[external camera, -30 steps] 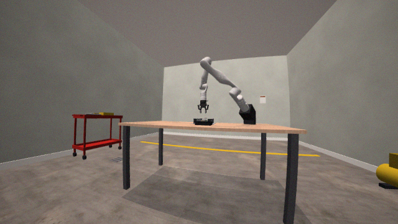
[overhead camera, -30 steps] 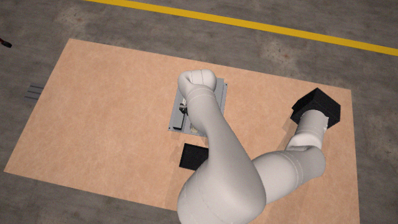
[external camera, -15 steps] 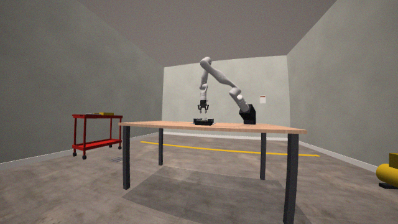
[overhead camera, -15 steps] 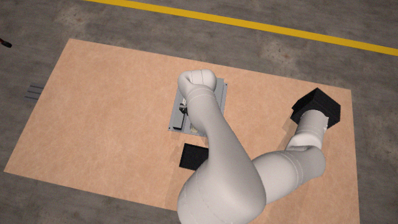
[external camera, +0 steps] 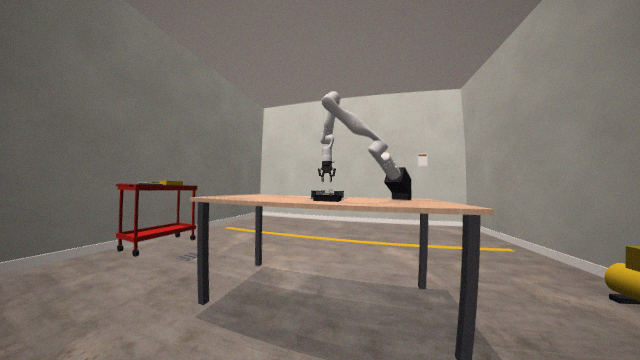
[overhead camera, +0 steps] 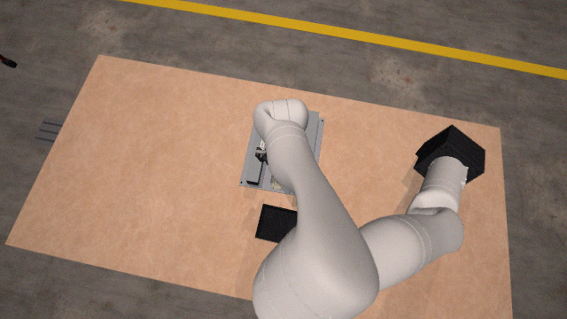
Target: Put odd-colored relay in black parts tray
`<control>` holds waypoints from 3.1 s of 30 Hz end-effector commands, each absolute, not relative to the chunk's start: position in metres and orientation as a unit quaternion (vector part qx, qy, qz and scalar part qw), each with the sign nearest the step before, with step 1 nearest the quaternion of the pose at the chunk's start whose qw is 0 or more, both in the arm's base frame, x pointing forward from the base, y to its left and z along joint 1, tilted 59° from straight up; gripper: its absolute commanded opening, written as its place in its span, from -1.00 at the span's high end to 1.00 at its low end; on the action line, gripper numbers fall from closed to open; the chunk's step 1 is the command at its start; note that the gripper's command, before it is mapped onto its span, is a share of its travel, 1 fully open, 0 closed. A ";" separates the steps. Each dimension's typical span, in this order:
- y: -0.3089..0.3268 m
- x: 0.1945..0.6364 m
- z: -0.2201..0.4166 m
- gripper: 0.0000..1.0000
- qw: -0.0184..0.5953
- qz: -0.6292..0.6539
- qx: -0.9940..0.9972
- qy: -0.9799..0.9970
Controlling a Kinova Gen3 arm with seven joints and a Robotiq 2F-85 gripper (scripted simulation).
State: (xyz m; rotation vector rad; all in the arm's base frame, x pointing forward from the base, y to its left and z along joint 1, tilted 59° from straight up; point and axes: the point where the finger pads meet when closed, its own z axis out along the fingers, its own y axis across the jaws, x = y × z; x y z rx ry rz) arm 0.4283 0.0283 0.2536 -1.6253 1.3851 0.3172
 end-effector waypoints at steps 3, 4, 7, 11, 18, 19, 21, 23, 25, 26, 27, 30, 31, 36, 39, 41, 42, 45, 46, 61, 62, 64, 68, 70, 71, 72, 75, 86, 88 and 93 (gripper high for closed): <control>0.027 0.429 0.253 -0.22 0.472 0.129 -0.663 0.566; 0.027 0.429 0.253 -0.22 0.472 0.129 -0.663 0.566; 0.025 0.430 0.251 -0.22 0.472 0.129 -0.663 0.566; 0.023 0.431 0.248 -0.22 0.472 0.129 -0.663 0.566; 0.006 0.440 0.228 -0.22 0.472 0.129 -0.663 0.566; 0.003 0.442 0.224 -0.22 0.472 0.129 -0.663 0.566; -0.004 0.446 0.216 -0.22 0.472 0.129 -0.663 0.566; -0.013 0.451 0.206 -0.22 0.472 0.129 -0.663 0.566; -0.021 0.456 0.195 -0.22 0.472 0.129 -0.663 0.566; -0.026 0.458 0.190 -0.22 0.472 0.129 -0.663 0.566; -0.026 0.458 0.190 -0.22 0.472 0.129 -0.663 0.566; -0.035 0.463 0.179 -0.22 0.472 0.129 -0.663 0.566; -0.040 0.466 0.173 -0.22 0.472 0.129 -0.663 0.566; -0.062 0.478 0.146 -0.22 0.472 0.129 -0.663 0.566; -0.074 0.485 0.133 -0.22 0.472 0.129 -0.663 0.566; -0.080 0.488 0.125 -0.22 0.472 0.129 -0.663 0.566; -0.083 0.490 0.122 -0.22 0.472 0.129 -0.663 0.566; -0.085 0.491 0.119 -0.22 0.472 0.129 -0.663 0.566; -0.087 0.492 0.117 -0.22 0.472 0.129 -0.663 0.566; -0.095 0.496 0.107 -0.22 0.472 0.129 -0.663 0.566; -0.095 0.496 0.107 -0.22 0.472 0.129 -0.663 0.566; -0.095 0.496 0.107 -0.22 0.472 0.129 -0.663 0.566; -0.095 0.496 0.107 -0.22 0.472 0.129 -0.663 0.566; -0.095 0.496 0.107 -0.22 0.472 0.129 -0.663 0.566; -0.095 0.496 0.107 -0.22 0.472 0.129 -0.663 0.566; -0.095 0.496 0.107 -0.22 0.472 0.129 -0.663 0.566; -0.095 0.496 0.107 -0.22 0.472 0.129 -0.663 0.566; -0.095 0.496 0.107 -0.22 0.472 0.129 -0.663 0.566; -0.095 0.496 0.107 -0.22 0.472 0.129 -0.663 0.566; -0.095 0.497 0.107 -0.22 0.472 0.129 -0.663 0.566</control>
